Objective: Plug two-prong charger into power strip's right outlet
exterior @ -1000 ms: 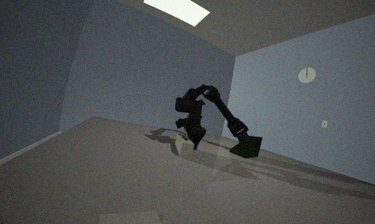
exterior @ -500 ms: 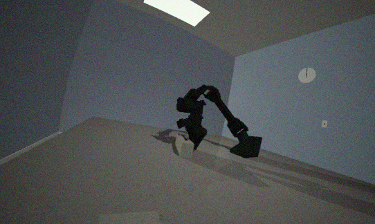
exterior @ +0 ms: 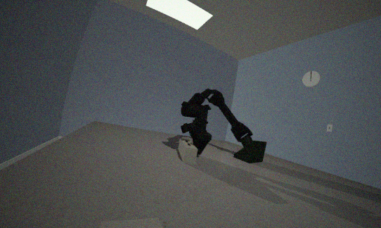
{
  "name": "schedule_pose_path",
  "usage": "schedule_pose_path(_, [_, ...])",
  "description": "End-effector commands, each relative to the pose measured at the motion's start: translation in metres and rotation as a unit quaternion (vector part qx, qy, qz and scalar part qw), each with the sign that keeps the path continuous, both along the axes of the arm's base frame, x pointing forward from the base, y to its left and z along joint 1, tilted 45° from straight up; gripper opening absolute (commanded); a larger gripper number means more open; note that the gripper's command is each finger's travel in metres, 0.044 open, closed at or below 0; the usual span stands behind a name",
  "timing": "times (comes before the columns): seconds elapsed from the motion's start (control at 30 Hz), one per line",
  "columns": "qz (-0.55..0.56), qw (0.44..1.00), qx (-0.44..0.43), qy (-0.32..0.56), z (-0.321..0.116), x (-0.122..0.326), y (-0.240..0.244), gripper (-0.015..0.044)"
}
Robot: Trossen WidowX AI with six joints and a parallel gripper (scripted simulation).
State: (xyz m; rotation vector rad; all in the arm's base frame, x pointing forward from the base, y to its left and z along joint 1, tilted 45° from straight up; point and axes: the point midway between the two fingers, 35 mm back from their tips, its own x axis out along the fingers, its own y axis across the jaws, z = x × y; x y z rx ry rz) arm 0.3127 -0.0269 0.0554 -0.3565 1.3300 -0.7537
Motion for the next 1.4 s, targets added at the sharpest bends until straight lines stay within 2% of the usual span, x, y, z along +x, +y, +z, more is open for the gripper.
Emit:
schedule_pose_path(0.0, [0.000, 1.000, -0.002, -0.005, 0.000, -0.001, 0.000, 0.0440])
schedule_pose_path(1.37, [0.001, 1.000, -0.002, -0.005, -0.014, -0.043, 0.007, 0.0440])
